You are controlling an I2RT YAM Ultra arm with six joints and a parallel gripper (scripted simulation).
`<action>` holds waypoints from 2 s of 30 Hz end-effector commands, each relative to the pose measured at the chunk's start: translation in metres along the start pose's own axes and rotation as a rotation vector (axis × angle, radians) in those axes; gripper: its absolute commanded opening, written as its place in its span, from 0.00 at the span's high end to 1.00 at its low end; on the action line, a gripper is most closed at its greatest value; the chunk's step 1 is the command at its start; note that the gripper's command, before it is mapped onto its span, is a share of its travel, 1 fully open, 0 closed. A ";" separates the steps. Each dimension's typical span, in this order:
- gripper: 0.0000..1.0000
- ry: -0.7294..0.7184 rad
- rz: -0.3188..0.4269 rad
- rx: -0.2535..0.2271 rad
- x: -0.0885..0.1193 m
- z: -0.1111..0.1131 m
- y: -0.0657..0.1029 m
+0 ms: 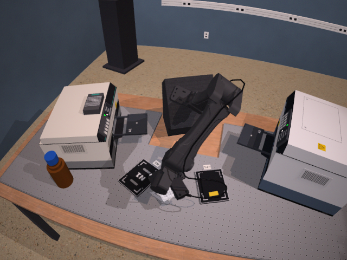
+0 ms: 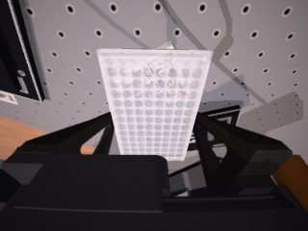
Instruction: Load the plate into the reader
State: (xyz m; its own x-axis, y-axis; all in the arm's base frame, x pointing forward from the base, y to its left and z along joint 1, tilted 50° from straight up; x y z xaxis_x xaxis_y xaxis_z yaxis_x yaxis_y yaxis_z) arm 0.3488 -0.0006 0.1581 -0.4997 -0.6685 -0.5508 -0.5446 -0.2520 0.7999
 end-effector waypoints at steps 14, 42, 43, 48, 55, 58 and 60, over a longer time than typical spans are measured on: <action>0.14 0.149 -0.013 0.072 -0.028 0.021 0.015; 0.14 0.333 -0.046 0.112 -0.064 0.072 0.032; 0.14 0.333 -0.046 0.112 -0.064 0.072 0.032; 0.14 0.337 -0.066 0.128 -0.080 0.078 0.046; 0.14 0.394 -0.080 0.138 -0.085 0.094 0.051; 0.14 0.438 -0.083 0.141 -0.082 0.103 0.047; 0.14 0.438 -0.083 0.141 -0.082 0.103 0.047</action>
State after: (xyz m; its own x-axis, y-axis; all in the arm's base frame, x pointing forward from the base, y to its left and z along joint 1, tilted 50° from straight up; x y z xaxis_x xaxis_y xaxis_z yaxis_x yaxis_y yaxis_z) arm 0.2978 0.1172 0.2111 -0.1455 -0.8835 -0.4453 -0.6473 -0.2554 0.7182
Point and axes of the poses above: the point where the finger pads meet when closed, its own y axis back along the fingers, its own z axis across the jaws, x = y × z, the point moved 3 cm from there along y, back along the fingers
